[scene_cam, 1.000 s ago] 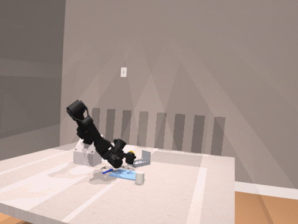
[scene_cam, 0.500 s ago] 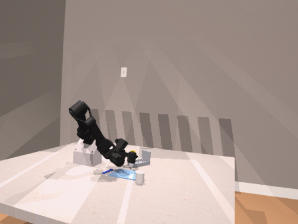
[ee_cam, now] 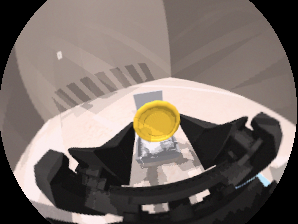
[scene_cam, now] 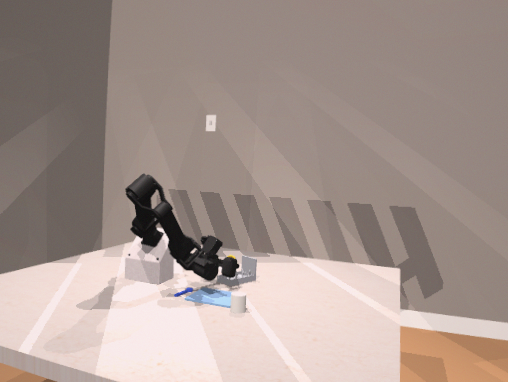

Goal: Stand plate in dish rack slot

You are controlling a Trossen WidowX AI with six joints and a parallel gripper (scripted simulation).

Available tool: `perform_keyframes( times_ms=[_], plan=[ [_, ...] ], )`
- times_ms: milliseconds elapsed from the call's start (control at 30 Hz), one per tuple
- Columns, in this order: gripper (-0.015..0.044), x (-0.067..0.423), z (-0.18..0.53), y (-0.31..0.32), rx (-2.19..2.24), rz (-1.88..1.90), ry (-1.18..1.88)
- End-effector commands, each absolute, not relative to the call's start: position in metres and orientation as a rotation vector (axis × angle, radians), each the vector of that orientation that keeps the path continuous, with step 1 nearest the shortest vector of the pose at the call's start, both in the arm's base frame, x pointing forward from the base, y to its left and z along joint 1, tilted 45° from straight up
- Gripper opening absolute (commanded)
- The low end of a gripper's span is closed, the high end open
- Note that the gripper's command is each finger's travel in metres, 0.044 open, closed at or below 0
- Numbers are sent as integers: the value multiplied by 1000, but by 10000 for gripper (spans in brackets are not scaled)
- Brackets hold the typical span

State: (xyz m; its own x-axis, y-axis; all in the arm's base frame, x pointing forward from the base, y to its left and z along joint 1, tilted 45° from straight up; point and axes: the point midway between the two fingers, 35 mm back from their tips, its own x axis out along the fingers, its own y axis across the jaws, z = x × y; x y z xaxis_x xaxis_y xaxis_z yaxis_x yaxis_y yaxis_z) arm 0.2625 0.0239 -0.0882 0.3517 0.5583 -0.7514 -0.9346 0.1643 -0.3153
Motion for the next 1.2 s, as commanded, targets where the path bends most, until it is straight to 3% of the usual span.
perform_keyframes(
  times_ms=[0, 867, 1167],
  plan=[
    [0, 261, -92, 26, -853, 1139, 540],
    [0, 262, -106, 17, -864, 1134, 536],
    [236, 262, -106, 17, -866, 1136, 534]
  ],
)
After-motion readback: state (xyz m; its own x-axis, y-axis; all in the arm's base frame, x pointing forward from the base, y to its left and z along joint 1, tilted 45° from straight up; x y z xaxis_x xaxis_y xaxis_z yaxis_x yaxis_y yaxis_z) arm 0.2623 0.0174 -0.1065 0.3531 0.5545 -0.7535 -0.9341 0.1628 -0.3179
